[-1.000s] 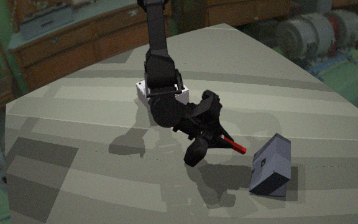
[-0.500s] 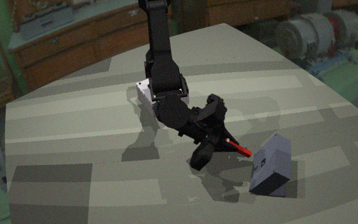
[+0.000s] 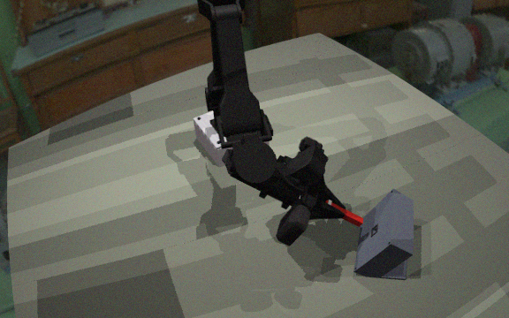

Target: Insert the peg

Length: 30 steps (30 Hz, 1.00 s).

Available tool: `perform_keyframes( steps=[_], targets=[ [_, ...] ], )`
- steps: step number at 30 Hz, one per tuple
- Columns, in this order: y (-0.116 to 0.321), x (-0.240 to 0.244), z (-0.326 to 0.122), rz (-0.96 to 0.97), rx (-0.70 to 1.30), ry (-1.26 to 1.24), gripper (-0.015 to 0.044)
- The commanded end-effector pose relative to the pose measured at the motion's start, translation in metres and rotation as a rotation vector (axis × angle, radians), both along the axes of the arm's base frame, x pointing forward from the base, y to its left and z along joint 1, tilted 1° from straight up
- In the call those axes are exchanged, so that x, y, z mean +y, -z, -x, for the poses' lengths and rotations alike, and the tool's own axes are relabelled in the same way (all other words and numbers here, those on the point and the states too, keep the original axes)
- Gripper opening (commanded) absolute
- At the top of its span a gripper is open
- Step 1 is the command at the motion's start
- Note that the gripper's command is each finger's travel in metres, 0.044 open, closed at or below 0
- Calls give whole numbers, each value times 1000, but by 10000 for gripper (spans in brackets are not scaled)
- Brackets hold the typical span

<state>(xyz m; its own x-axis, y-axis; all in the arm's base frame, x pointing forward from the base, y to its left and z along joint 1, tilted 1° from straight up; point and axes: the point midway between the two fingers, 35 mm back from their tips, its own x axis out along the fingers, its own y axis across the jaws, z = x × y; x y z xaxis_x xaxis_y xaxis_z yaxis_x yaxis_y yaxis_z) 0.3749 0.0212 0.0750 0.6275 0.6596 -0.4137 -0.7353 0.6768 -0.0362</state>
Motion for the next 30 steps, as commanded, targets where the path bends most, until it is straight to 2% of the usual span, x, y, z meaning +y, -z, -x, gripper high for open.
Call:
perform_keyframes(
  steps=[1, 30],
  targets=[
    [5, 2, -1, -6, 3, 2, 0],
    [14, 18, -14, -9, -4, 0, 0]
  ],
)
